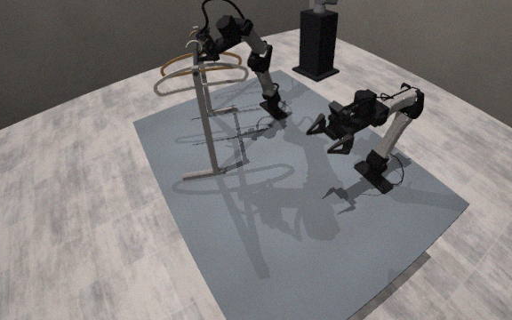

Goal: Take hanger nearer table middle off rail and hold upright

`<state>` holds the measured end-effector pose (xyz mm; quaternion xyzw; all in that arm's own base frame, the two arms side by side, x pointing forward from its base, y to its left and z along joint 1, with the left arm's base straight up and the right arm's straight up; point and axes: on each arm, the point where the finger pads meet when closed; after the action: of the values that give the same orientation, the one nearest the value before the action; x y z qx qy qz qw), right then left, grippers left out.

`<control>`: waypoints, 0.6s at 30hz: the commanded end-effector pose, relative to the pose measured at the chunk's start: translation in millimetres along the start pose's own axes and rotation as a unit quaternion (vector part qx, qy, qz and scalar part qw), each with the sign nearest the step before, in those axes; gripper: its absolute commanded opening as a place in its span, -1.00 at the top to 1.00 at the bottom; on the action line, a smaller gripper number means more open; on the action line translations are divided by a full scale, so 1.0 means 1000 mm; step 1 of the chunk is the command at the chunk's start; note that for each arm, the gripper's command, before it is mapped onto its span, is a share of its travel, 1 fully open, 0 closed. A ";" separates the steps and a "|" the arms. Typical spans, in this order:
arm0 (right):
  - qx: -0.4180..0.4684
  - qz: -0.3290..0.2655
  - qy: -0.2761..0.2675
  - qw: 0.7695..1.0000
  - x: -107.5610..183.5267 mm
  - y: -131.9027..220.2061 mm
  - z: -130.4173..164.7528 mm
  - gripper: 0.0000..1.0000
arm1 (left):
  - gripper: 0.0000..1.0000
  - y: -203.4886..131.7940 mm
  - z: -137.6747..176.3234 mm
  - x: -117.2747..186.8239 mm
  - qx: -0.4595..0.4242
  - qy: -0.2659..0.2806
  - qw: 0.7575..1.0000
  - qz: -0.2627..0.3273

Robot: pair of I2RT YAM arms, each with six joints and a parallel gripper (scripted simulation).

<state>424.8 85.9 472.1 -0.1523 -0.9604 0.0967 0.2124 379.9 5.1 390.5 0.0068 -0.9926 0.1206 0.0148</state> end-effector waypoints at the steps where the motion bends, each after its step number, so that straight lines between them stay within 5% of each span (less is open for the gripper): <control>1: -0.023 0.008 -0.013 1.000 0.006 -0.009 -0.016 0.98 | -1.00 -0.002 -0.005 0.001 0.001 -0.007 1.000 0.002; 18: -0.036 -0.001 -0.029 0.999 0.054 -0.016 -0.011 0.98 | -1.00 -0.002 -0.005 0.001 0.001 -0.007 1.000 0.002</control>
<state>403.8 104.1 479.7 -0.1405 -0.9644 0.0925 0.2041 379.9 5.1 390.5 0.0068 -0.9926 0.1206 0.0148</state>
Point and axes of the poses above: on each arm, the point where the finger pads meet when closed, its own x axis back along the fingers, its own y axis across the jaws, z = x × y, and after that the axes turned 13 degrees about x, right-handed
